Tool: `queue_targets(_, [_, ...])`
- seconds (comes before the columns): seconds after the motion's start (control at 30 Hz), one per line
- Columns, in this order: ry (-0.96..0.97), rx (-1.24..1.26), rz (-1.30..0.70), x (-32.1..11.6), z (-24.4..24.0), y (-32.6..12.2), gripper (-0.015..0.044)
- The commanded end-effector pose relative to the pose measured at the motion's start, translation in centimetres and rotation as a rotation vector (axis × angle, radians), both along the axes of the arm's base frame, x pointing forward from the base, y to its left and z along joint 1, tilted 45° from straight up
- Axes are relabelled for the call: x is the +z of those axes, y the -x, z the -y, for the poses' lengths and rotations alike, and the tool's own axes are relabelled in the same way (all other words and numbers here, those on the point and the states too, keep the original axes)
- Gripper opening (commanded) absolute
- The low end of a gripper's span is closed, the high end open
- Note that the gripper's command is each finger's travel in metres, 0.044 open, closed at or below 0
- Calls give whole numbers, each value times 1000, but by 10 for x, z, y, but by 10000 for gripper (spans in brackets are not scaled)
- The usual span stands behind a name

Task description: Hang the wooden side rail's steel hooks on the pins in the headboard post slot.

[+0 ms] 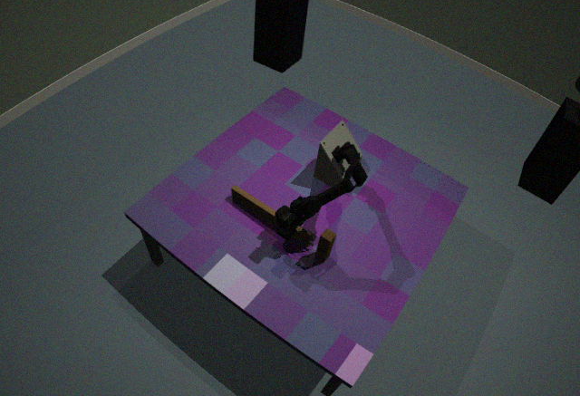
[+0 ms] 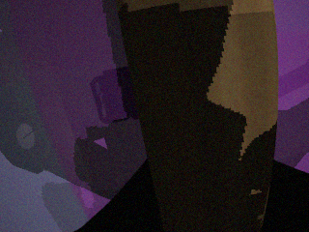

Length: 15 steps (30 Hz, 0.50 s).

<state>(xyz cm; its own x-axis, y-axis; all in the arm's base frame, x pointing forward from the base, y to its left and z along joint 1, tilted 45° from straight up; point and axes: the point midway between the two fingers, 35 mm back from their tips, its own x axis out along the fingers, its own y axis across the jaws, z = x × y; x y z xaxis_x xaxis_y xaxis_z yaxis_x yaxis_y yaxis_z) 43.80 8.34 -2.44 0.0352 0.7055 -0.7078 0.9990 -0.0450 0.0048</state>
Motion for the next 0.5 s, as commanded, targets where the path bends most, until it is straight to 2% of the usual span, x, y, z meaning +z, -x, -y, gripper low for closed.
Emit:
queue_targets(0.0, [3,-18,7,5,8,-3,0])
queue_targets(0.47, [3,-18,7,7,10,-2,0])
